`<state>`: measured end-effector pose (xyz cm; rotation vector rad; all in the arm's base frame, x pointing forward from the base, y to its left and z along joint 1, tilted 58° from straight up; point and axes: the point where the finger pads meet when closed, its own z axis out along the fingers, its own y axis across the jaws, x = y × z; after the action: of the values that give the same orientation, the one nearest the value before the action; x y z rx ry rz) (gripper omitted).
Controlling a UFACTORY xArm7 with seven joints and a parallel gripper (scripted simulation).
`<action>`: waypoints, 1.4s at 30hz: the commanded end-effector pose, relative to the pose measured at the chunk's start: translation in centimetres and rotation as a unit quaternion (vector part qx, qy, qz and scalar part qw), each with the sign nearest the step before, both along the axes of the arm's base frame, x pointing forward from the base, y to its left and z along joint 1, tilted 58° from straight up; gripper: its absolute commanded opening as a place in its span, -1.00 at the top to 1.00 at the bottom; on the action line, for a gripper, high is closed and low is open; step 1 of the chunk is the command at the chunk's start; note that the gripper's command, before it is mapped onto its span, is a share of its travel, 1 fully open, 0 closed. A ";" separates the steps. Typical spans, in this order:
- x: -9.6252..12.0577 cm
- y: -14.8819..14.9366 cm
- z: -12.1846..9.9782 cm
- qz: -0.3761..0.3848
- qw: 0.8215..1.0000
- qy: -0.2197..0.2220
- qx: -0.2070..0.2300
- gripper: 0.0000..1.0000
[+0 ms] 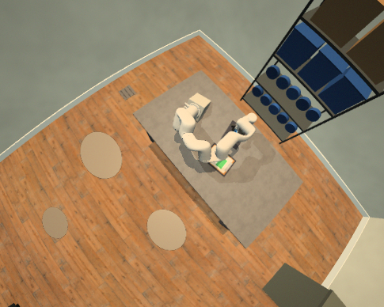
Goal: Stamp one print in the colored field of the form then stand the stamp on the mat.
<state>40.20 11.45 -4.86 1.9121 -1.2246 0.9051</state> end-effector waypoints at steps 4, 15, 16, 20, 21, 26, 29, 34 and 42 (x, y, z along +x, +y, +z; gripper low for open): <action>0.2 -0.4 -0.4 0.002 1.000 -0.001 0.002 -0.82; 0.2 -0.5 -0.4 0.002 1.000 -0.001 0.002 -0.82; 0.2 -0.5 -0.4 0.002 1.000 -0.001 0.002 -0.82; 0.2 -0.5 -0.4 0.002 1.000 -0.001 0.002 0.39; 0.2 -0.5 -0.4 0.002 1.000 -0.001 0.002 0.39; 0.2 -0.5 -0.4 0.002 1.000 -0.001 0.002 0.39; 0.2 -0.5 -0.4 0.002 1.000 -0.001 0.002 0.39; 0.2 -0.5 -0.4 0.002 1.000 -0.001 0.002 0.39; 0.2 -0.5 -0.4 0.002 1.000 -0.001 0.002 0.39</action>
<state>40.43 10.76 -5.34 1.9140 -1.2251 0.9065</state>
